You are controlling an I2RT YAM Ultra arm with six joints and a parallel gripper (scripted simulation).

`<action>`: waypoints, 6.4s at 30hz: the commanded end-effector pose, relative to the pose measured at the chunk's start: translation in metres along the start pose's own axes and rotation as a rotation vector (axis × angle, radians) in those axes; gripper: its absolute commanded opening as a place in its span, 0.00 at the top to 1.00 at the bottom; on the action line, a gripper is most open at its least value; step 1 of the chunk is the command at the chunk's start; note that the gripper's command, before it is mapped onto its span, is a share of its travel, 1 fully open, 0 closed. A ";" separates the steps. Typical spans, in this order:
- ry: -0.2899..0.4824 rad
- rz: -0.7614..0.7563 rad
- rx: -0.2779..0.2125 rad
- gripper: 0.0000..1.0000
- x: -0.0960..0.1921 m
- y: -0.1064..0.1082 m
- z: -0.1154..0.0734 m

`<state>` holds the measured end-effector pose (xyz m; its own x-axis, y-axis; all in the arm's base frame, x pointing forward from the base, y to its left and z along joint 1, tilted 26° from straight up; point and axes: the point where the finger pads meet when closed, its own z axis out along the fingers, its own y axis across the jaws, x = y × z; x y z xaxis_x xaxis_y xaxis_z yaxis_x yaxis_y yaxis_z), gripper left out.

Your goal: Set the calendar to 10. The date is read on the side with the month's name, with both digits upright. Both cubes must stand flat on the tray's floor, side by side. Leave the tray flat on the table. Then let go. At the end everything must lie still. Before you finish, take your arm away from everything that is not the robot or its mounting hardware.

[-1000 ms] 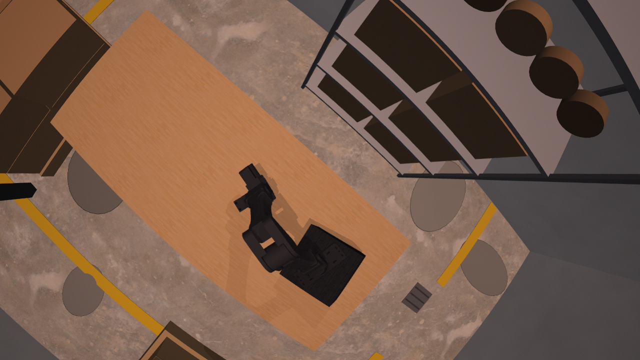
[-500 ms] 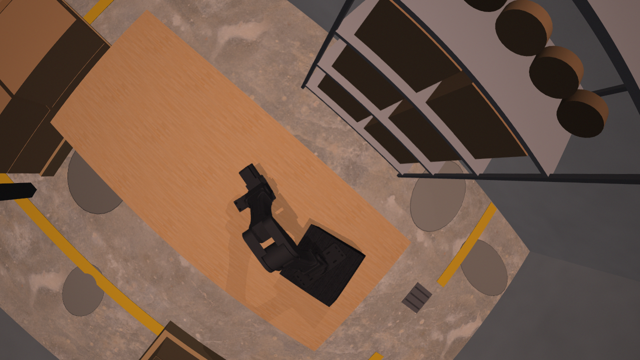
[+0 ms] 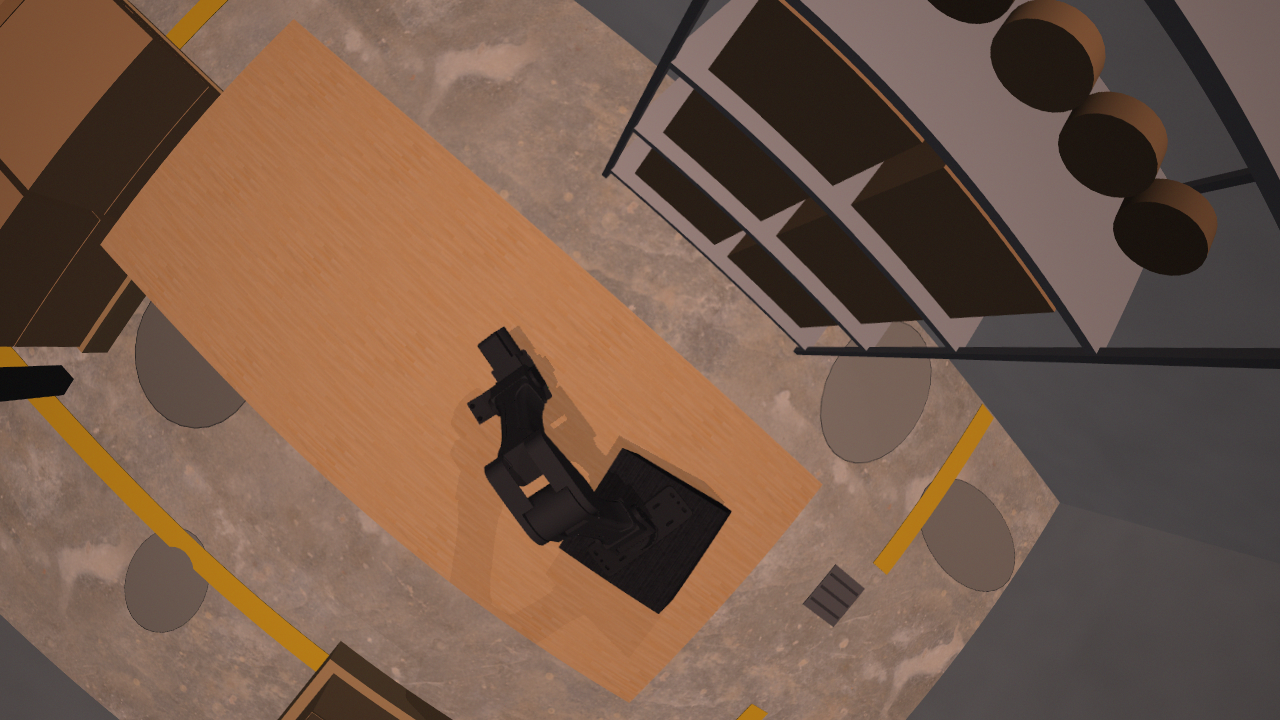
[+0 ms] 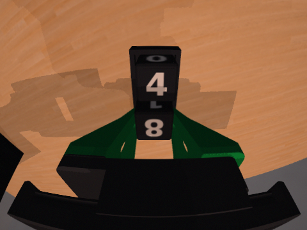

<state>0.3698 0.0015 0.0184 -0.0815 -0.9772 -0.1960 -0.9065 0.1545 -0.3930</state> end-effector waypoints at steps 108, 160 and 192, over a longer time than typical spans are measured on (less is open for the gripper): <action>-0.001 -0.001 0.012 0.74 -0.001 -0.004 0.008; -0.001 -0.001 0.012 0.55 -0.001 -0.004 -0.029; -0.001 -0.002 0.012 0.00 -0.001 -0.004 -0.083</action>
<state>0.3398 -0.0123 0.0908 -0.0843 -0.9791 -0.1850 -0.9019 0.1538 -0.4036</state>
